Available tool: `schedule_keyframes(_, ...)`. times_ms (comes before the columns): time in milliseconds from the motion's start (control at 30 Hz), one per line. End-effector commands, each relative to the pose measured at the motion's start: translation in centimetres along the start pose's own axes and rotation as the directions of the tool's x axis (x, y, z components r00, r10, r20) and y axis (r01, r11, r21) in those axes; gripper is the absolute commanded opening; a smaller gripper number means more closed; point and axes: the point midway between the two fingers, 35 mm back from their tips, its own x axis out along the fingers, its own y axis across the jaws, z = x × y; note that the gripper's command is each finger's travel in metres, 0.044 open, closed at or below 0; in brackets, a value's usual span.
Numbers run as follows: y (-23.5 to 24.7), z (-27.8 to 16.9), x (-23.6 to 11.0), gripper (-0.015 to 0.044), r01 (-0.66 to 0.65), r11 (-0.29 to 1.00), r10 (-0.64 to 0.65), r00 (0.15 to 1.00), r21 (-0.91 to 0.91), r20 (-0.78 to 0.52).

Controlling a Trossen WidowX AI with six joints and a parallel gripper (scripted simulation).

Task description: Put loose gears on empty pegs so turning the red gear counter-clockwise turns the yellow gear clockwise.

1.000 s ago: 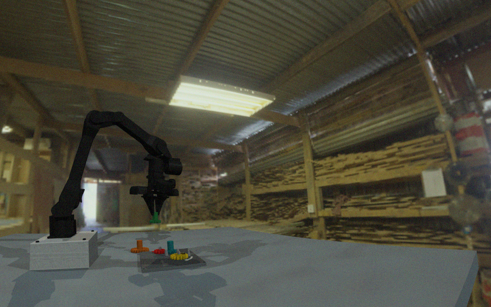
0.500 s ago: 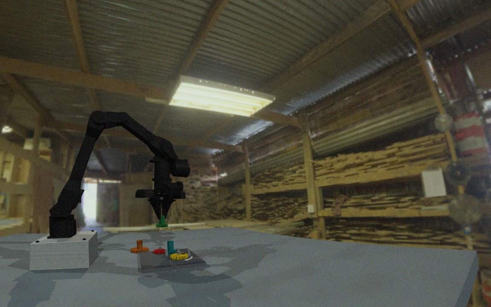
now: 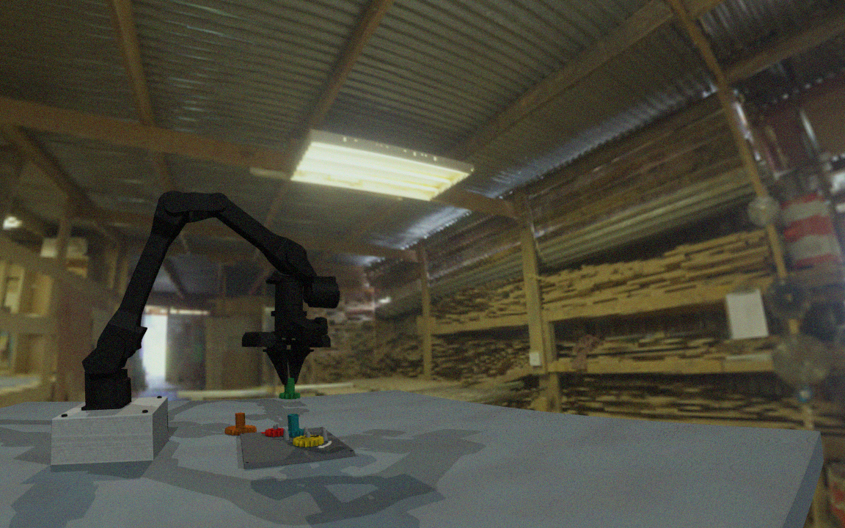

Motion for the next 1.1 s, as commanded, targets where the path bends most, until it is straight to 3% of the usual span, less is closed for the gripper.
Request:
schedule_keyframes(0, 0.0, 1.0, 0.2, 0.0000, -0.004, 1.000, 0.004, 1.000, -0.007, 0.008)
schedule_keyframes(600, -1.2, 5.7, 1.8, 0.0000, -0.002, 1.000, 0.003, 1.000, -0.017, 0.016)
schedule_keyframes(1067, -1.3, 5.9, 1.8, 0.0000, -0.002, 1.000, 0.002, 1.000, -0.018, 0.017)
